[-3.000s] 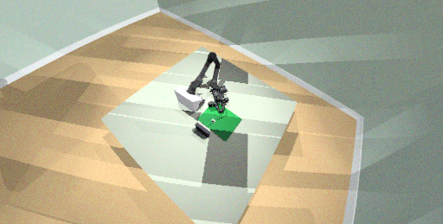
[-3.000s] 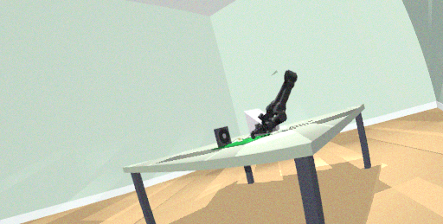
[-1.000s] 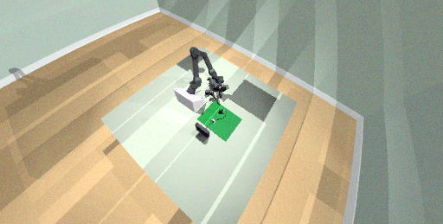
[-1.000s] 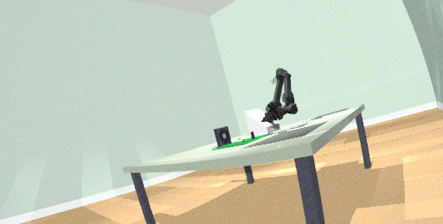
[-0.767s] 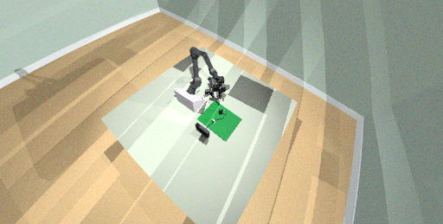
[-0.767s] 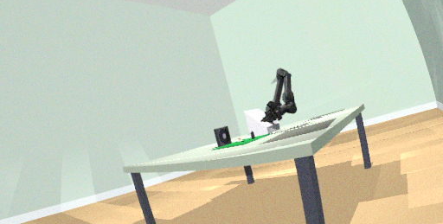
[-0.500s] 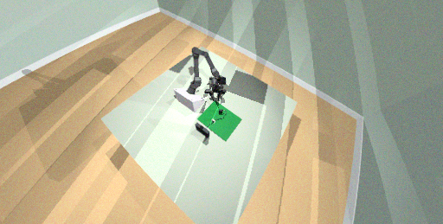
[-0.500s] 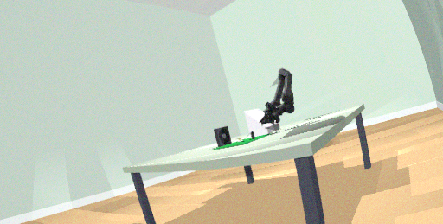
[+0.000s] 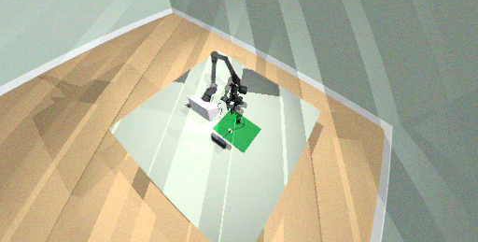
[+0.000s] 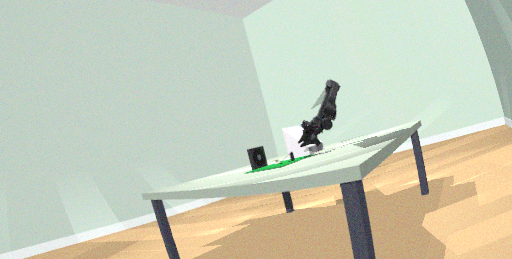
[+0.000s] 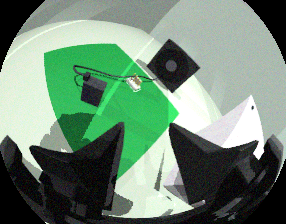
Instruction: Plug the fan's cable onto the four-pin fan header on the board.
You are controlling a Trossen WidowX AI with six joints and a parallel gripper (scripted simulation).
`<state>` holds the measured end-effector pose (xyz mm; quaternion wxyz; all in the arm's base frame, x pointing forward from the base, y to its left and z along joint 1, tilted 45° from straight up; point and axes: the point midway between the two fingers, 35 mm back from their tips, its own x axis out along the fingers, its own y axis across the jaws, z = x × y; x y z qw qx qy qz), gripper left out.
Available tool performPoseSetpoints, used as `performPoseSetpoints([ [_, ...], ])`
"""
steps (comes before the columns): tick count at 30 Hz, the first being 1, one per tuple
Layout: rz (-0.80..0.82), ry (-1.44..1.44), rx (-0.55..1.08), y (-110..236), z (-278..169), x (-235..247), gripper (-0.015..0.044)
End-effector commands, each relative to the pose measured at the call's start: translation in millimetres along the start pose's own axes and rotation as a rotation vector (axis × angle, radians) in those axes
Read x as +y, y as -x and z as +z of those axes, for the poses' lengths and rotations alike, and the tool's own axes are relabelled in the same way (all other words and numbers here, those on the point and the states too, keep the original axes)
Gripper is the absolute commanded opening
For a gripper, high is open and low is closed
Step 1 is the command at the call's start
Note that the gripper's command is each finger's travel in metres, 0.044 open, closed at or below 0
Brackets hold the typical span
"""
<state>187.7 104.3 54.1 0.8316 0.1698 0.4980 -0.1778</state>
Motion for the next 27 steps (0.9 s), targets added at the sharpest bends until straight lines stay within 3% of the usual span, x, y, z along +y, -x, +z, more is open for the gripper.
performPoseSetpoints([
  [1, -0.022, 0.044, 0.08, -2.2, -0.8, -1.1, 0.0205],
  [14, -0.039, 0.142, 0.333, -6.4, -4.2, -6.2, 0.0205],
  [27, 0.042, 0.192, 0.576, -3.9, -2.7, -5.9, 0.0205],
])
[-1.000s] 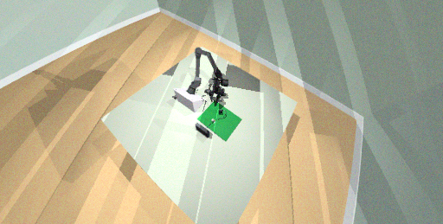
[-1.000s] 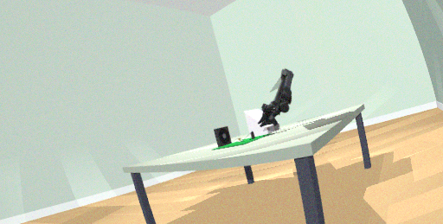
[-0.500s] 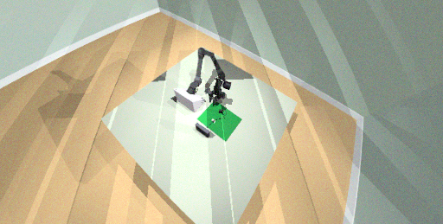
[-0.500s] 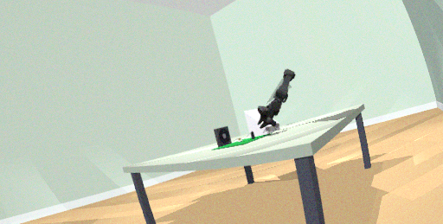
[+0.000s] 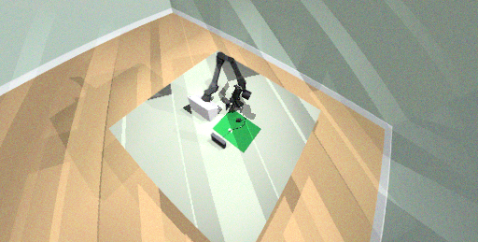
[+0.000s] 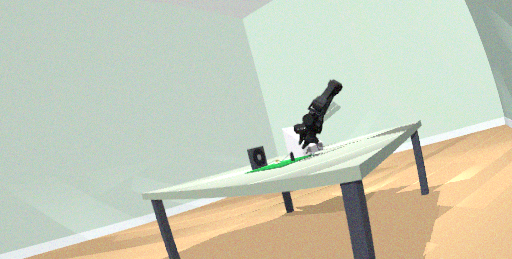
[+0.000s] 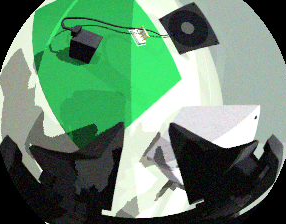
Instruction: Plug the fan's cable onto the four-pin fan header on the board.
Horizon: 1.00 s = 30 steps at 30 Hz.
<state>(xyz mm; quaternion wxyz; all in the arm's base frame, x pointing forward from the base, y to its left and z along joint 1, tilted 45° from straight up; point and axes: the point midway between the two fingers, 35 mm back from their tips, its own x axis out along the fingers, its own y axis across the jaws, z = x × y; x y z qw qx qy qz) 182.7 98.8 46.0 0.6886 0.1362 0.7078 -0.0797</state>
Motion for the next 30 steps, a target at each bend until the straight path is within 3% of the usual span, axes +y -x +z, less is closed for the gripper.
performPoseSetpoints([
  [1, 0.045, 0.024, 0.069, 3.2, 1.7, 2.0, 0.0205],
  [16, 0.266, 0.076, 0.264, 18.2, 10.9, 7.1, 0.0205],
  [30, 0.538, 0.094, 0.337, 40.5, 31.5, 10.6, 0.0205],
])
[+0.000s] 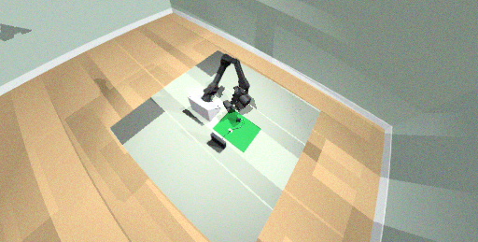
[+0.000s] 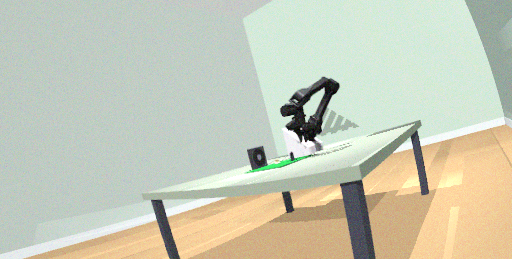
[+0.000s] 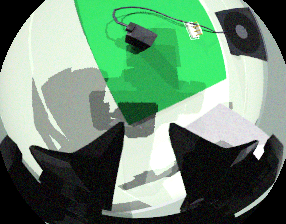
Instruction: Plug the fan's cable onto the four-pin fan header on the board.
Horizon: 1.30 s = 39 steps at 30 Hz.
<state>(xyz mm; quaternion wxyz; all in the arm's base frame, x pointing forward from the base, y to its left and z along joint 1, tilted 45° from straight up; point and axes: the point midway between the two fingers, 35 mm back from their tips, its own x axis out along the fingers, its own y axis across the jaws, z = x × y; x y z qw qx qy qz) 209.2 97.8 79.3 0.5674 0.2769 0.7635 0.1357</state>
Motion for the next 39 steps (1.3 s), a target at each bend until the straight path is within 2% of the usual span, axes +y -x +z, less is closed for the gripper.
performPoseSetpoints([
  [1, 0.088, 0.02, 0.003, 9.9, 6.3, 4.9, 0.0205],
  [5, 0.154, 0.032, 0.001, 17.3, 10.7, 7.5, 0.0205],
  [8, 0.111, 0.018, 0.005, 11.8, 7.2, 4.6, 0.0205],
  [13, 0.118, 0.076, 0.002, 15.8, 11.5, 5.4, 0.0336],
  [17, 0.121, 0.378, -0.021, 36.0, 35.2, 1.7, 0.044],
  [27, 0.125, 1.119, -0.085, 83.2, 87.6, -22.5, 0.044],
  [39, 0.125, 1.132, -0.086, 84.0, 88.4, -23.1, 0.044],
])
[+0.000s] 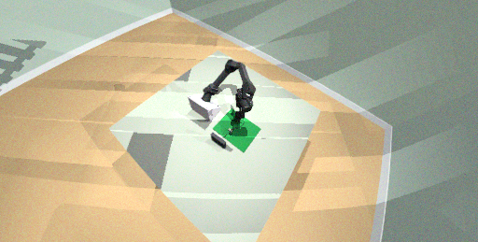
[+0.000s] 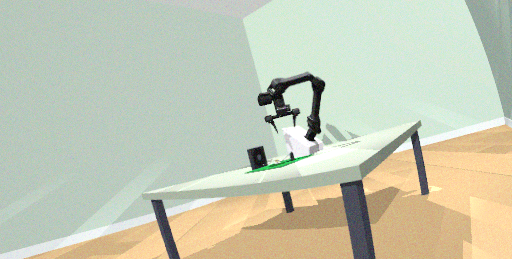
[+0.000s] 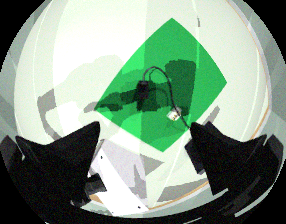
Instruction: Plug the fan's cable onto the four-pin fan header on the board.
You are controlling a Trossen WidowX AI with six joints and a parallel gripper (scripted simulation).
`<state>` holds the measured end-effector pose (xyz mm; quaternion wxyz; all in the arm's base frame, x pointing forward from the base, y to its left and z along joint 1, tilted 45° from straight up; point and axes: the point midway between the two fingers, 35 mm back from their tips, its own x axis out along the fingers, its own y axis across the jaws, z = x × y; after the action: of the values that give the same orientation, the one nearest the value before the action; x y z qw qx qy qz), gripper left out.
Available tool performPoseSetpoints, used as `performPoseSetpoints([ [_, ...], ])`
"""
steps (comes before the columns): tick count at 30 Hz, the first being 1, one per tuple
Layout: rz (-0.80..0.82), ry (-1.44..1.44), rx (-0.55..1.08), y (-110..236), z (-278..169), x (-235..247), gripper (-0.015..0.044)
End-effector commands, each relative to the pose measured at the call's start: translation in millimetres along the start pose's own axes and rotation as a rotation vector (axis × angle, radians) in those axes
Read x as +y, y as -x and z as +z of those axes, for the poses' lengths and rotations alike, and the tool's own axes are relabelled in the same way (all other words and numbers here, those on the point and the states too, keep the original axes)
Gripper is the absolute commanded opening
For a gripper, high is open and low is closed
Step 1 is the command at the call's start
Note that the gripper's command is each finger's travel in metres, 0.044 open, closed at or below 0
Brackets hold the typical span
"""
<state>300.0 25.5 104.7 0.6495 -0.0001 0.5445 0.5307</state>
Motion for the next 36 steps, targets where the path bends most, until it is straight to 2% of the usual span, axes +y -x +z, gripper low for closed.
performPoseSetpoints([
  [1, -0.002, 0.057, 0.004, 4.0, 0.1, -3.7, 0.044],
  [7, -0.004, 0.057, 0.004, -9.7, 1.4, -5.6, 0.044],
  [15, 0.0, 0.059, 0.0, -93.9, 0.7, -3.5, 0.044],
  [36, 0.0, 0.059, 0.0, -119.5, 1.2, -4.0, 0.044],
])
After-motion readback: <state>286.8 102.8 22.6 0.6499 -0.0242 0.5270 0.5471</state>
